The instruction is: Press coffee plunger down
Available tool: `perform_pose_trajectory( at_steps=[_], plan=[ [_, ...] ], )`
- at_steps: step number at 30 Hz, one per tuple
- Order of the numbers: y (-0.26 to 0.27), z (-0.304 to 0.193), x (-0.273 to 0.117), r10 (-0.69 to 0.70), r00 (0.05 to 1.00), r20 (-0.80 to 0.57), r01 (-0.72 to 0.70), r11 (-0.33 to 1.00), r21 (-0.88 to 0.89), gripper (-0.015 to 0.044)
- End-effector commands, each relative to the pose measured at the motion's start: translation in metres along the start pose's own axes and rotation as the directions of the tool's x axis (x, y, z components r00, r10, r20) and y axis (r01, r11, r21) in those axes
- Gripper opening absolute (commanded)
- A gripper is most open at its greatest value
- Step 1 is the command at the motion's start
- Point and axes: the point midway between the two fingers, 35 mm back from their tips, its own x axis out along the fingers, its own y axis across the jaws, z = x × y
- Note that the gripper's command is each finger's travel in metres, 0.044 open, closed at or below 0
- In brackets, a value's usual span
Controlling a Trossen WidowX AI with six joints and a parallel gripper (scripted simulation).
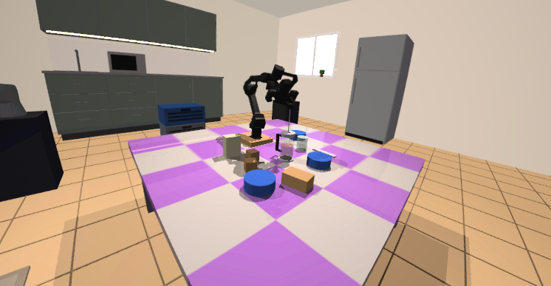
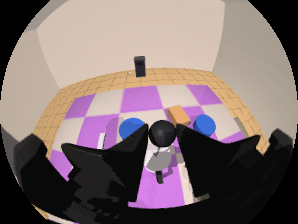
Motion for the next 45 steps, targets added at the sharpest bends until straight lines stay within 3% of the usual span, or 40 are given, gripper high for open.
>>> perform_pose_trajectory(
  at_steps=[1,45],
  plan=[
    [0.0,-0.001,0.001,-0.001,1.0,-0.003,0.001,1.0,0.006,0.0126],
    [0.0,-0.053,0.041,-0.001,1.0,-0.002,0.001,1.0,0.006,0.0126]
  ],
)
